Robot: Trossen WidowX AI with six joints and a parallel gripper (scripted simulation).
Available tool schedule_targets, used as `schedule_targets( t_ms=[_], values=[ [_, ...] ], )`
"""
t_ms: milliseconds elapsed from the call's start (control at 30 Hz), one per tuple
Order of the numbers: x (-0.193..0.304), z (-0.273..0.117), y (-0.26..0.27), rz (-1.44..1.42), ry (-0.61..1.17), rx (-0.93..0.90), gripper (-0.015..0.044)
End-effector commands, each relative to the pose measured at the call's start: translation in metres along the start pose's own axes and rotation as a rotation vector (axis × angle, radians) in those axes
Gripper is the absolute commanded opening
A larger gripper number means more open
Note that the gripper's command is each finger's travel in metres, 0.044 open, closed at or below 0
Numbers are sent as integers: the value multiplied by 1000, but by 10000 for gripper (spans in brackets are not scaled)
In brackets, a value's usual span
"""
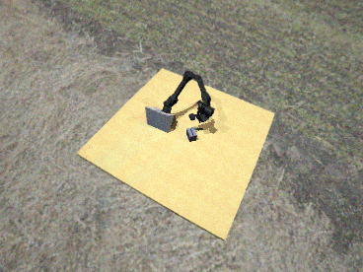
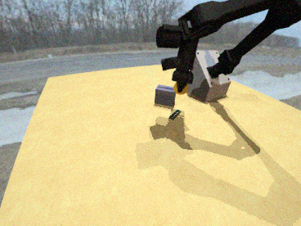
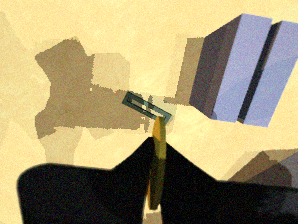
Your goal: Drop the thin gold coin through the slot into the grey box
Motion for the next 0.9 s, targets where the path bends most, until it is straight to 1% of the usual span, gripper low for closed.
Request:
schedule_targets(
  t_ms=[0,867],
  values=[
    [1,1,-2,22,2,6,0],
    [-33,-1,-51,16,-10,16,0]
  ],
)
Point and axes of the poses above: the point midway between the two fingers, 35 mm back from their tips, its own z axis out along the fingers, its own y axis across the jaws, x = y × z, the point moved 8 cm from there along -z, back along the fingers, and after that the axes turned 6 degrees about -z, right-handed, at the moved point
